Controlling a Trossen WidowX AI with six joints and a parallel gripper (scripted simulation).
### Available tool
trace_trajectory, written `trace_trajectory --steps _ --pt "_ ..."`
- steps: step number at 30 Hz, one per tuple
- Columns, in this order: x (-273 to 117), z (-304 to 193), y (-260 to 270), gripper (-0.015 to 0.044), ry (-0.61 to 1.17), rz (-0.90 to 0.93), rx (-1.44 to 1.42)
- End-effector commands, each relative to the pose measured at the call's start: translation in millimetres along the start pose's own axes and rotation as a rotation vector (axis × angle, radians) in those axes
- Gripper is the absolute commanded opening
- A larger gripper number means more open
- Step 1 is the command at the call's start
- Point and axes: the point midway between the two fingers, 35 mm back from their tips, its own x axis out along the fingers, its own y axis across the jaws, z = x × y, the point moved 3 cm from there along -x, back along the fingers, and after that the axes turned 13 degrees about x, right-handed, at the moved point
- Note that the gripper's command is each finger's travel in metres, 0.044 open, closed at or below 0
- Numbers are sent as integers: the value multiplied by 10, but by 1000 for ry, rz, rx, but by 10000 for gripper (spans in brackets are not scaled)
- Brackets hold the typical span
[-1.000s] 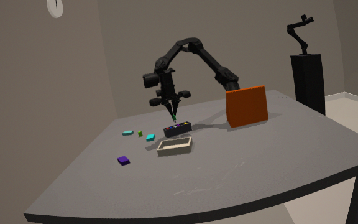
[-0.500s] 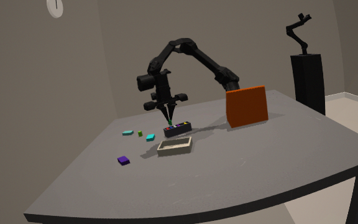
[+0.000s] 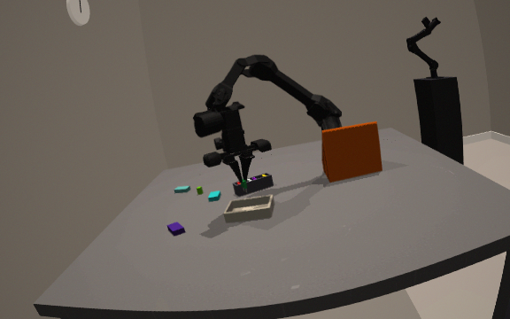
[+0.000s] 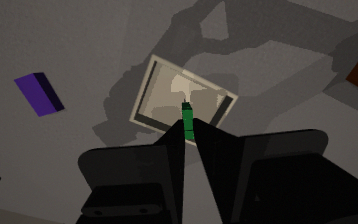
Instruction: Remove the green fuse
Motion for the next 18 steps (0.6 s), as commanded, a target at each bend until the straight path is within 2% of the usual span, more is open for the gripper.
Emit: trace_trajectory --steps 1,18 --pt "11 -108 -2 0 0 -3 7" --pt "247 -108 2 0 0 -3 7"
